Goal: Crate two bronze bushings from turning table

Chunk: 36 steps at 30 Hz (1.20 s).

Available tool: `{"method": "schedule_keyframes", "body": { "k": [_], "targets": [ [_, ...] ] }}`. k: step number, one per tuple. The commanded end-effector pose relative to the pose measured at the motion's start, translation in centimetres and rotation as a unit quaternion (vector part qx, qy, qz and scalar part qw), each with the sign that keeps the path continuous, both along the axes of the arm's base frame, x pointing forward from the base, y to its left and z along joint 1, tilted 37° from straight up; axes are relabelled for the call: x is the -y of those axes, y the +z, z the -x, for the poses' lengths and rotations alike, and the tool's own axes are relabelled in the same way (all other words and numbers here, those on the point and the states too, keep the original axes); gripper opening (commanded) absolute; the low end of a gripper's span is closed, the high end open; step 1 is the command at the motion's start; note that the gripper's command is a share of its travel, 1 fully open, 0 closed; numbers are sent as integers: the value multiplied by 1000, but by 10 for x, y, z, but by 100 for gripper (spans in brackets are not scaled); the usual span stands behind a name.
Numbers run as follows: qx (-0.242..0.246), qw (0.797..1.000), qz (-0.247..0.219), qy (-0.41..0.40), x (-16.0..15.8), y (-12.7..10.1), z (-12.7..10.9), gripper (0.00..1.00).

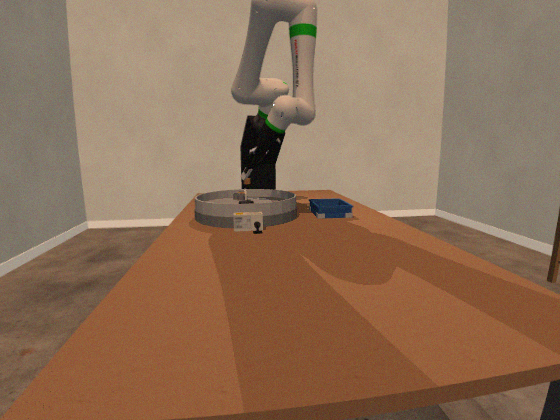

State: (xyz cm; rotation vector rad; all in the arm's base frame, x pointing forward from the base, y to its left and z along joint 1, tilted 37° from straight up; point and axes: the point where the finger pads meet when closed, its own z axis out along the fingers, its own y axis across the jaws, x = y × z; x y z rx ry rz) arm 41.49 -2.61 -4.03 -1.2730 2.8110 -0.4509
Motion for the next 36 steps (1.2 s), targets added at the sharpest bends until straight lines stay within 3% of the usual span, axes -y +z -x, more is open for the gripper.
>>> {"method": "schedule_keyframes", "body": {
  "k": [1,3,18,20,30,36],
  "targets": [
    [0,1000,1,-1,-32,14,-2,0],
    [0,1000,1,-1,-32,14,-2,0],
    [0,1000,1,-1,-173,71,-12,0],
    [0,1000,1,-1,-173,71,-12,0],
    [0,1000,1,-1,-275,112,-19,0],
    [0,1000,1,-1,-310,126,-21,0]
  ]
}}
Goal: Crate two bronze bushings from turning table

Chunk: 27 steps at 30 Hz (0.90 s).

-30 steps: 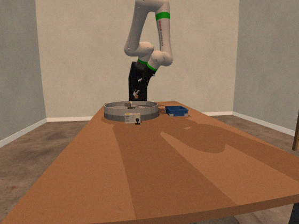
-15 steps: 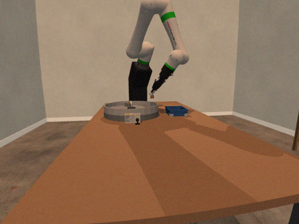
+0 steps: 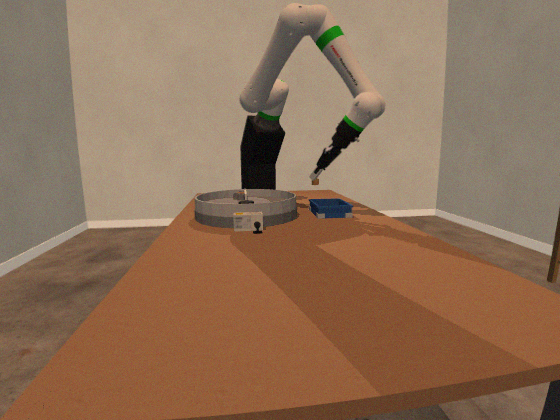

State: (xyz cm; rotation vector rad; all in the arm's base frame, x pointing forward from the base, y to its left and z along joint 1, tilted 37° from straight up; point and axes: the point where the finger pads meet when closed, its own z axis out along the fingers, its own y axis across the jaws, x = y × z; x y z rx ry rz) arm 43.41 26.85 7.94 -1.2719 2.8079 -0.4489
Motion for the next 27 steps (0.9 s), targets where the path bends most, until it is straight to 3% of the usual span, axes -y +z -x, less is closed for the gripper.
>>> {"method": "schedule_keyframes", "body": {
  "k": [1,10,27],
  "targets": [
    [-2,1000,2,-1,-16,6,-2,0],
    [-2,1000,2,-1,-46,19,-4,0],
    [-2,1000,2,-1,-49,20,-4,0]
  ]
}}
